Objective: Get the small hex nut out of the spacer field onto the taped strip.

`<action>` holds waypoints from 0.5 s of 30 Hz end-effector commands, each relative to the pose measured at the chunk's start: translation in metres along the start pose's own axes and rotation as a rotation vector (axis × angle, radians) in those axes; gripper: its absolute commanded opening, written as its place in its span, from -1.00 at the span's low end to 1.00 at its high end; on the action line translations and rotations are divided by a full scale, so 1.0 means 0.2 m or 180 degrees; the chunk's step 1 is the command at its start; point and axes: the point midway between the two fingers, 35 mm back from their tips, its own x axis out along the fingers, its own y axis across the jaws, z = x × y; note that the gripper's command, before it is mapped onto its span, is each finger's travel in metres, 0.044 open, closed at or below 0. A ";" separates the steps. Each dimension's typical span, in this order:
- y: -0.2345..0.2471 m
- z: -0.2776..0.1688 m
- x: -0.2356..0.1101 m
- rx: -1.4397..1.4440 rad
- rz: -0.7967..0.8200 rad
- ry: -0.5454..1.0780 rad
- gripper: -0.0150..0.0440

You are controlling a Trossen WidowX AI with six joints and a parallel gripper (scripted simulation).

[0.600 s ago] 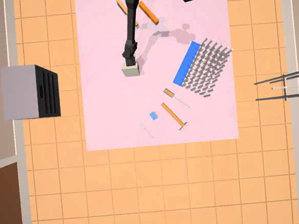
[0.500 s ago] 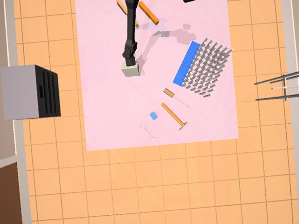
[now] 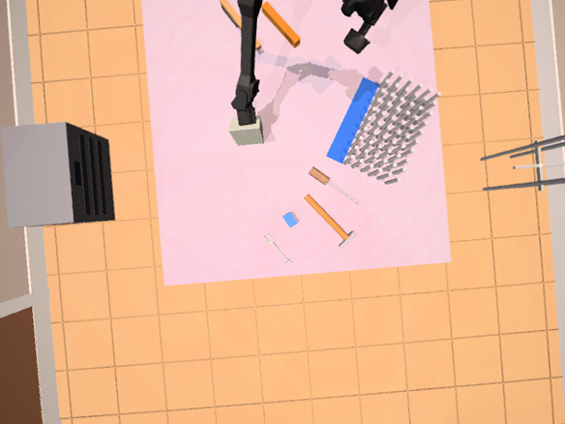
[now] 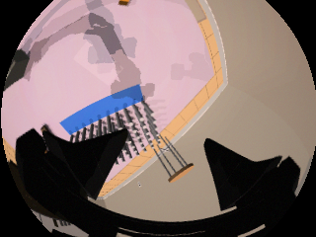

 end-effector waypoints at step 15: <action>0.71 -0.38 0.36 0.3409 -0.0647 0.1203 1.00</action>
